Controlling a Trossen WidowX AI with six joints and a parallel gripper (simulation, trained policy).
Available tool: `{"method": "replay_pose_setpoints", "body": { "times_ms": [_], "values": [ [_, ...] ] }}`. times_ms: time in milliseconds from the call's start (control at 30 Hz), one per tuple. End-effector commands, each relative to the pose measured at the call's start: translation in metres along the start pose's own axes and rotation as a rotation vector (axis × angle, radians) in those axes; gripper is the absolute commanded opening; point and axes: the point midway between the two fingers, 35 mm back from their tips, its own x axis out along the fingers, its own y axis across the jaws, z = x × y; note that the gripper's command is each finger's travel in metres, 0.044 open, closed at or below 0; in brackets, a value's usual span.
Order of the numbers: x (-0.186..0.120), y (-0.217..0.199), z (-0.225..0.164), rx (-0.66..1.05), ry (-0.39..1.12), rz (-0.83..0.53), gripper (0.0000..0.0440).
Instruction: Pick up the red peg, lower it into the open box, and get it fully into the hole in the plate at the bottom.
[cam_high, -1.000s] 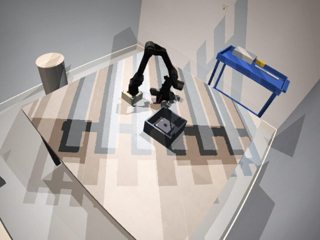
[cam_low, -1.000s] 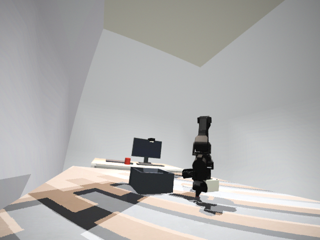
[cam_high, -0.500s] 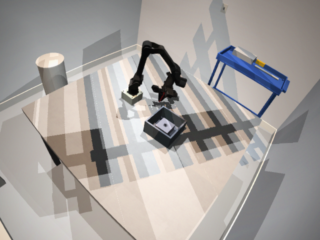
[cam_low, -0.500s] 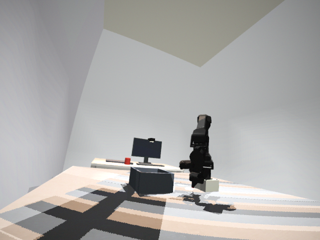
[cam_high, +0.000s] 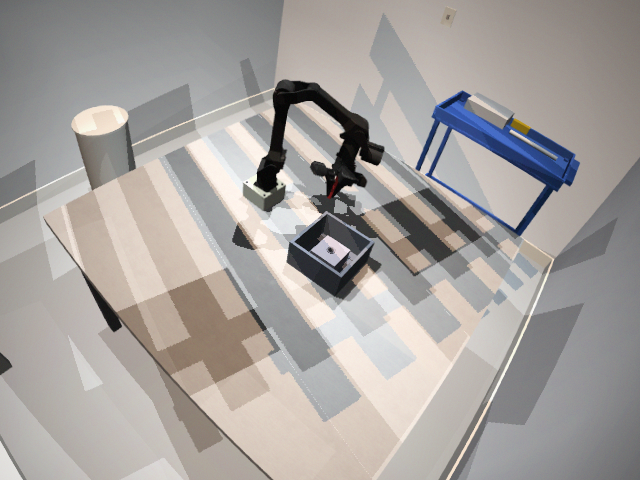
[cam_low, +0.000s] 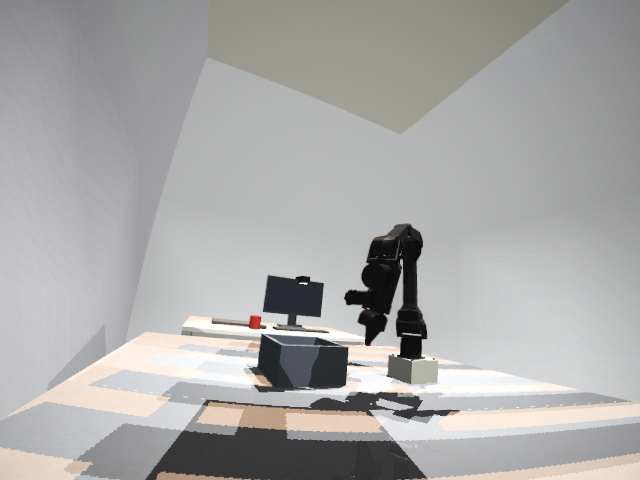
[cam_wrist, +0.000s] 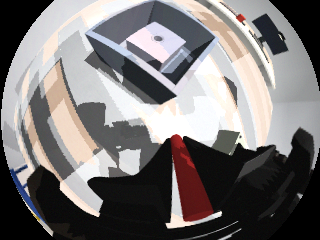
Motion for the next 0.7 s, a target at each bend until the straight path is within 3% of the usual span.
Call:
{"method": "replay_pose_setpoints", "body": {
  "times_ms": [0,667],
  "values": [
    [-0.006,-0.002,0.018,0.047,-0.02,0.007,0.0],
    [0.013,-0.012,0.115,0.25,-0.06,0.034,0.0]
  ]
}}
